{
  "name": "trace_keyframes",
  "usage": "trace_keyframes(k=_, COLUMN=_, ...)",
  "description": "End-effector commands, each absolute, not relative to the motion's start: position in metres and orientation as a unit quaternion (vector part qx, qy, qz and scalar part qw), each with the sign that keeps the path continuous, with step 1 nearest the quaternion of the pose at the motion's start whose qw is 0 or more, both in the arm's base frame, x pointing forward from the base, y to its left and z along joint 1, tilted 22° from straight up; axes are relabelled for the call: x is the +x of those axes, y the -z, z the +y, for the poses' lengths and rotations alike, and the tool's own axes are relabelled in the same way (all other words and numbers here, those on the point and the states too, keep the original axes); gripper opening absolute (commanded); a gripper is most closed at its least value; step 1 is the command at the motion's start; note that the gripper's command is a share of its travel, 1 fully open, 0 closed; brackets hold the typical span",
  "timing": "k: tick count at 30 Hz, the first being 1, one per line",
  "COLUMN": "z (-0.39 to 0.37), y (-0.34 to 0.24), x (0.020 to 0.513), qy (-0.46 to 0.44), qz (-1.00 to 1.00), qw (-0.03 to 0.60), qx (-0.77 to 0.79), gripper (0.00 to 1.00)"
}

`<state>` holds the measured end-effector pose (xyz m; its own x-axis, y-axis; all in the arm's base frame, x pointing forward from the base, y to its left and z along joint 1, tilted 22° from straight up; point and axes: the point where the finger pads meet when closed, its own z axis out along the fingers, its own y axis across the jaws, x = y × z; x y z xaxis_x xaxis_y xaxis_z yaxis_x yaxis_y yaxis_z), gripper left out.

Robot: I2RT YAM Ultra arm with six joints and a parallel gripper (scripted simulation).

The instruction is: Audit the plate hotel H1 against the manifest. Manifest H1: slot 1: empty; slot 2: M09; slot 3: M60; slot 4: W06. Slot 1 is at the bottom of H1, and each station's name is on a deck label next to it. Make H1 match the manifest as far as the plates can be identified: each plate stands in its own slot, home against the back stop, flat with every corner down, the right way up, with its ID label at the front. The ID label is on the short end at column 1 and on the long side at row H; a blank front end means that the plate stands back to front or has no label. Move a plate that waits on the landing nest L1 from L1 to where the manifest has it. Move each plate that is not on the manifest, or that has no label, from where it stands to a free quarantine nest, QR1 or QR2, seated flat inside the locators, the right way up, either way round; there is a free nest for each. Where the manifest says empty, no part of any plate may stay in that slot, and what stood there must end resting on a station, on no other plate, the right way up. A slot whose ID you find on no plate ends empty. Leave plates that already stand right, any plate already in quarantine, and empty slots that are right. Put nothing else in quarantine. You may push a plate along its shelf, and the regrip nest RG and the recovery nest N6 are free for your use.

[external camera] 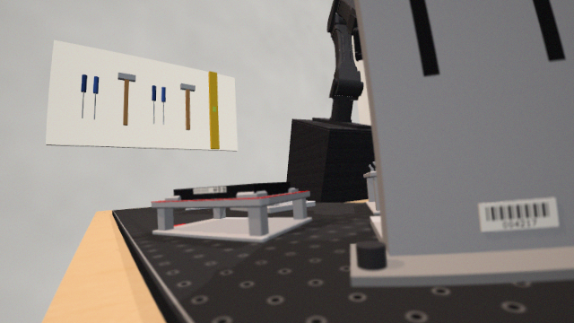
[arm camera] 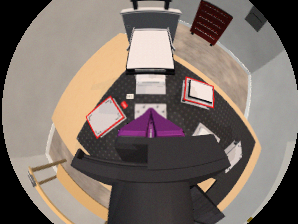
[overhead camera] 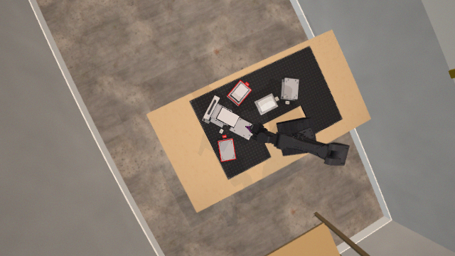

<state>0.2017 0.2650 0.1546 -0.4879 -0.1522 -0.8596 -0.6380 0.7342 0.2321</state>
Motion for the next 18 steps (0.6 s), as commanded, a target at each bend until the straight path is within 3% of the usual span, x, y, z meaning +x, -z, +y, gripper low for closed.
trace_keyframes(k=1, z=0.2664, y=-0.1599, x=0.2033, qy=-0.277, qz=0.814, qw=0.450, qx=-0.239, gripper=0.00)
trace_keyframes(k=18, z=0.2721, y=-0.1629, x=0.2110, qy=-0.277, qz=0.814, qw=0.450, qx=-0.239, gripper=0.00)
